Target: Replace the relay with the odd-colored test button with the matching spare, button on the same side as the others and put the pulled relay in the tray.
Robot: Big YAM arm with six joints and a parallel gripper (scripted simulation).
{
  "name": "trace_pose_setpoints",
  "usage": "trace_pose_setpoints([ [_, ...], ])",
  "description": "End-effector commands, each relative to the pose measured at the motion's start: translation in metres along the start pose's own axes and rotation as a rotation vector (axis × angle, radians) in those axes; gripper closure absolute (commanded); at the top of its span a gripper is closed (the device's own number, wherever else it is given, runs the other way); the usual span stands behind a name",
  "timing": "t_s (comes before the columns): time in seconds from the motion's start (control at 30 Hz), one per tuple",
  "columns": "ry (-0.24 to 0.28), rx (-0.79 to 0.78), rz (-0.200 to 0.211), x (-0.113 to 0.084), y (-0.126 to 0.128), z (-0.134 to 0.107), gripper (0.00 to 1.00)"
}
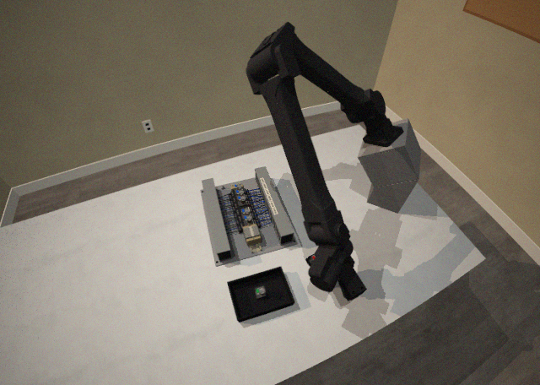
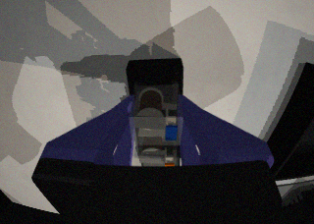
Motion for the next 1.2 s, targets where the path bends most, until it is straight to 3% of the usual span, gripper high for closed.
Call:
trace_pose_setpoints([
  [0.0,-0.022,0.019,-0.049,-0.0217,-0.0262,0.0048,1.0],
  [1.17,-0.025,0.021,-0.053,-0.0274,-0.0259,0.0074,1.0],
])
Point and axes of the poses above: the point where the finger pads meet when closed, its own x axis out along the fingers, its own y axis across the jaws, z = x × y, the point moved 2 cm from there along -x, back along the fingers, and after that the axes turned 14 degrees about -x, right-handed, at the moved point
